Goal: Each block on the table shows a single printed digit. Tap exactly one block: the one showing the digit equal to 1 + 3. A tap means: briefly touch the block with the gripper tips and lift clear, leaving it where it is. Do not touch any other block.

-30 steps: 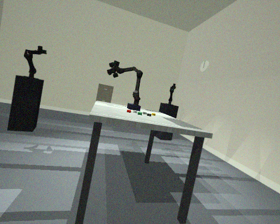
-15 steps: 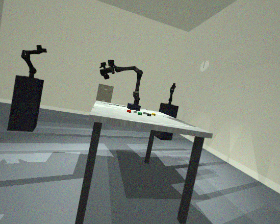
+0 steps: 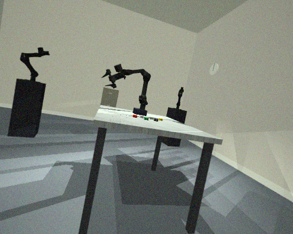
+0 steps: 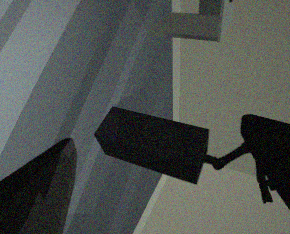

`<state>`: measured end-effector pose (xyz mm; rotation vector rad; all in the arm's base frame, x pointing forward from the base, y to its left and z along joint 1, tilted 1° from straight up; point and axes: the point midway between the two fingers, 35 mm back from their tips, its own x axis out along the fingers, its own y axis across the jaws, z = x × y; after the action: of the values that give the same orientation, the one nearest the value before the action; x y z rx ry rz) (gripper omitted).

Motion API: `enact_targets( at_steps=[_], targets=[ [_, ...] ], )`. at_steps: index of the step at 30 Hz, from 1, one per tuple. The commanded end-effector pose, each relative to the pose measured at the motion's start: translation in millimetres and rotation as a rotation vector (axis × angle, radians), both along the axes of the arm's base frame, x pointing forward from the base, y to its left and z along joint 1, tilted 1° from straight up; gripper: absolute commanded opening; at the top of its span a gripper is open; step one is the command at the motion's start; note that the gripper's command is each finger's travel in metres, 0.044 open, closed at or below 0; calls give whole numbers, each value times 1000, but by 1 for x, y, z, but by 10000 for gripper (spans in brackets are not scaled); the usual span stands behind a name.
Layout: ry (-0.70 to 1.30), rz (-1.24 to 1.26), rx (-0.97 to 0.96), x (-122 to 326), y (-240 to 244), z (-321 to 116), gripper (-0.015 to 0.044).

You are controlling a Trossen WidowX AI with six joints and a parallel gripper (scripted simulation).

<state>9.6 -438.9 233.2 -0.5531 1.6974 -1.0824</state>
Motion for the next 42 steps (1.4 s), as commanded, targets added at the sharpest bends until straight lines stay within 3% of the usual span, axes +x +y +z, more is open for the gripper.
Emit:
enact_targets(
  at_steps=[1, 14, 25, 42],
  targets=[
    [-144, 118, 94, 69, 21, -27, 400],
    [-433, 284, 512, 216, 155, -91, 400],
    [-437, 182, 945, 253, 322, -121, 400],
    [-431, 172, 961, 253, 329, -121, 400]
  ],
)
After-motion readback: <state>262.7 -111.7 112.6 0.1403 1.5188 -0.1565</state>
